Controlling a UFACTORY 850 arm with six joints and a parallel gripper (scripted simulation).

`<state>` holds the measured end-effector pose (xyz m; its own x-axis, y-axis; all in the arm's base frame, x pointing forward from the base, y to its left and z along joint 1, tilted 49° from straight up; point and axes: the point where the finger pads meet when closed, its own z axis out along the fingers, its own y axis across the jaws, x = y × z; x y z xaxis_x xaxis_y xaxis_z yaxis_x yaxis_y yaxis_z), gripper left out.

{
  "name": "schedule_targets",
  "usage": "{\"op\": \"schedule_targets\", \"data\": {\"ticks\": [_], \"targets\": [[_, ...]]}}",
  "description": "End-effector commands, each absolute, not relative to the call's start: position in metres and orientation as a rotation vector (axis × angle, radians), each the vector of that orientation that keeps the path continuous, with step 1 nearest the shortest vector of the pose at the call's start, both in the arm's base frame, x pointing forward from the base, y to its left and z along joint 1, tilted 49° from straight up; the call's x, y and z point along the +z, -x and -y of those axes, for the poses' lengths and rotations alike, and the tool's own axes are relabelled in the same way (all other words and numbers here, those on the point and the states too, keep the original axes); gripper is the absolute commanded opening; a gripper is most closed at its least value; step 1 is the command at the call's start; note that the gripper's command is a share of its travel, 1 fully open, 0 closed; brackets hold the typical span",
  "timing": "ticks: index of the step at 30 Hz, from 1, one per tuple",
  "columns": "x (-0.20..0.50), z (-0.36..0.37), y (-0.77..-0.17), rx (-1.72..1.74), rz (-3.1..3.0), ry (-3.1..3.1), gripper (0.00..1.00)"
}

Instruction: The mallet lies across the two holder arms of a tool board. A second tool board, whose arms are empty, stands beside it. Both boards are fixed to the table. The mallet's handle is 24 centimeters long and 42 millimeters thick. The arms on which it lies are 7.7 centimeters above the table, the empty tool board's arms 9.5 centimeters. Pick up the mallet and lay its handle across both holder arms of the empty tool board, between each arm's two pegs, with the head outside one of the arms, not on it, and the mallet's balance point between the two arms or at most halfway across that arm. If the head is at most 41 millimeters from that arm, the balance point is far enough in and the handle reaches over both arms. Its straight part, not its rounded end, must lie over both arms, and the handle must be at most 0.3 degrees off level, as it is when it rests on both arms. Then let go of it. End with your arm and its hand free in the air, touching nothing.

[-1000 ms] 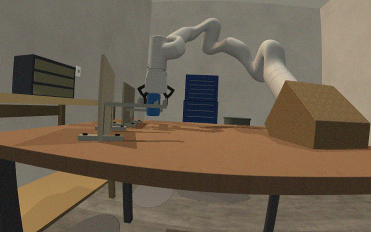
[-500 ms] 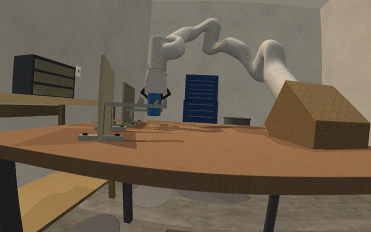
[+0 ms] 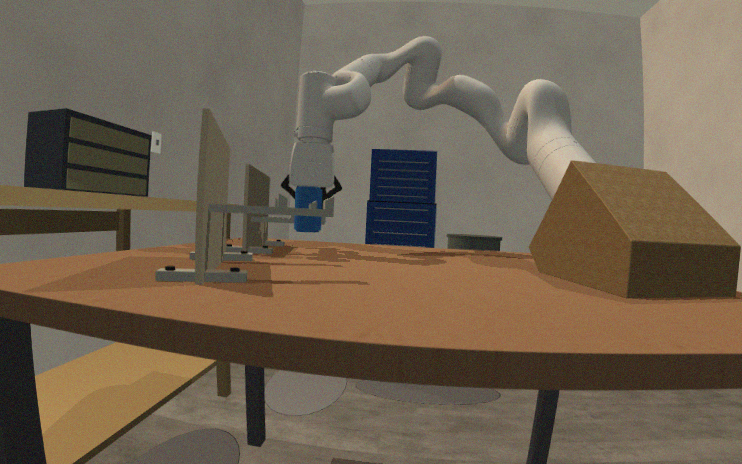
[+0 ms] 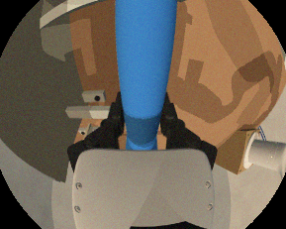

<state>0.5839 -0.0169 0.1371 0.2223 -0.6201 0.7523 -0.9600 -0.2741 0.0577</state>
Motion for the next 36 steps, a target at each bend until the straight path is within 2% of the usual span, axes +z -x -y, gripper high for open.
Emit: {"op": "schedule_targets", "data": {"ticks": [1,9,22,36], "targets": [[0.137,0.016,-0.584,0.848,1.451,-1.977,0.00],[0.138,0.016,-0.584,0.848,1.451,-1.977,0.00],[0.203,-0.056,-0.569,0.855,1.451,-1.973,0.00],[0.121,-0.144,-0.557,0.844,1.455,-1.985,0.00]]}}
